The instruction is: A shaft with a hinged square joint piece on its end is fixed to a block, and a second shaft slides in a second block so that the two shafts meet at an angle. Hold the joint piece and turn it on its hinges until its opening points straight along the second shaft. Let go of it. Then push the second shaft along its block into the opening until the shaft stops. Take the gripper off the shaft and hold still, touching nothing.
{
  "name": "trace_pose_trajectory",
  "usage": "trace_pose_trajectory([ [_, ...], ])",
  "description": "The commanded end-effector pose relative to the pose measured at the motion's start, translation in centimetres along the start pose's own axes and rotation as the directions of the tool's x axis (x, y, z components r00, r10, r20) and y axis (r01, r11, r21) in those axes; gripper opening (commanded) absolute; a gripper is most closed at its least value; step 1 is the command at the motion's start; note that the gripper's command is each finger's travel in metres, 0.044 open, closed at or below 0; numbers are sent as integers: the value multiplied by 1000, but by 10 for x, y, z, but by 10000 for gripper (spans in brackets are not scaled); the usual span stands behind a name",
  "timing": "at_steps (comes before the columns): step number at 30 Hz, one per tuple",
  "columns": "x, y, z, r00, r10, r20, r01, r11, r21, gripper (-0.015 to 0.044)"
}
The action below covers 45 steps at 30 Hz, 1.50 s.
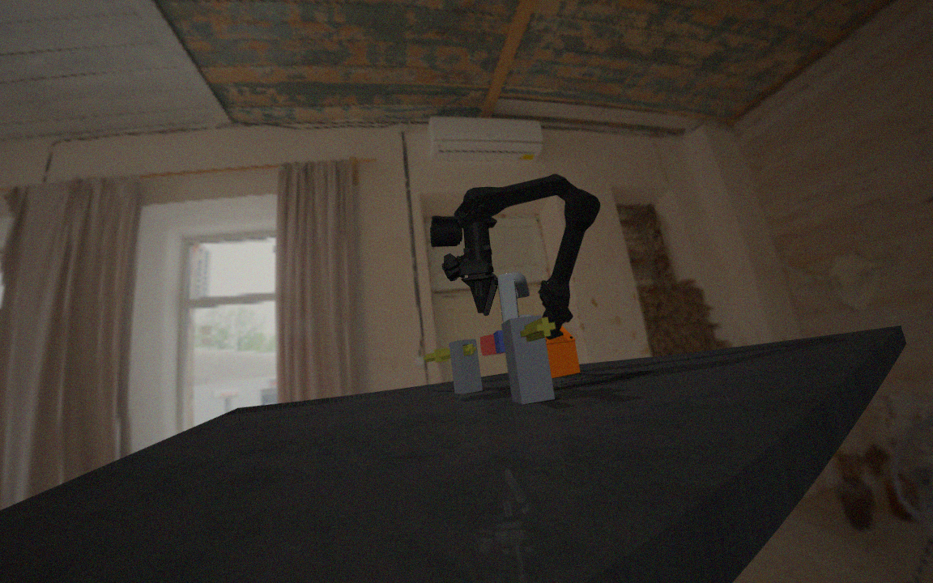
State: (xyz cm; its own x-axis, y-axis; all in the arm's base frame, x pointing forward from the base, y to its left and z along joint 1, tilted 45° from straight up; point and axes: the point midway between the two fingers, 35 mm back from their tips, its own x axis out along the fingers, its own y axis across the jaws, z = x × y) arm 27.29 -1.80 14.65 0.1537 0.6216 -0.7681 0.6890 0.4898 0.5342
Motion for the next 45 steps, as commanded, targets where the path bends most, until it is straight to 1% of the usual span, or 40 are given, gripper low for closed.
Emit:
trace_pose_trajectory([
  [1, -13, 0, 2, 1000, 18, 1, -18, 993, -117, 440],
  [7, -31, -2, 1, 999, 41, -3, -39, 948, -315, 440],
  [14, -52, -5, -1, 998, 70, -6, -62, 849, -524, 440],
  [20, -54, -5, -1, 997, 73, -6, -64, 837, -543, 440],
  [25, -52, -9, 2, 997, 73, -16, -72, 873, -482, 440],
  [35, -37, -22, 18, 989, 118, -88, -131, 977, -171, 440],
  [40, -30, -29, 25, 982, 144, -121, -146, 989, -4, 440],
  [45, -22, -36, 31, 973, 173, -151, -148, 975, 163, 440],
])
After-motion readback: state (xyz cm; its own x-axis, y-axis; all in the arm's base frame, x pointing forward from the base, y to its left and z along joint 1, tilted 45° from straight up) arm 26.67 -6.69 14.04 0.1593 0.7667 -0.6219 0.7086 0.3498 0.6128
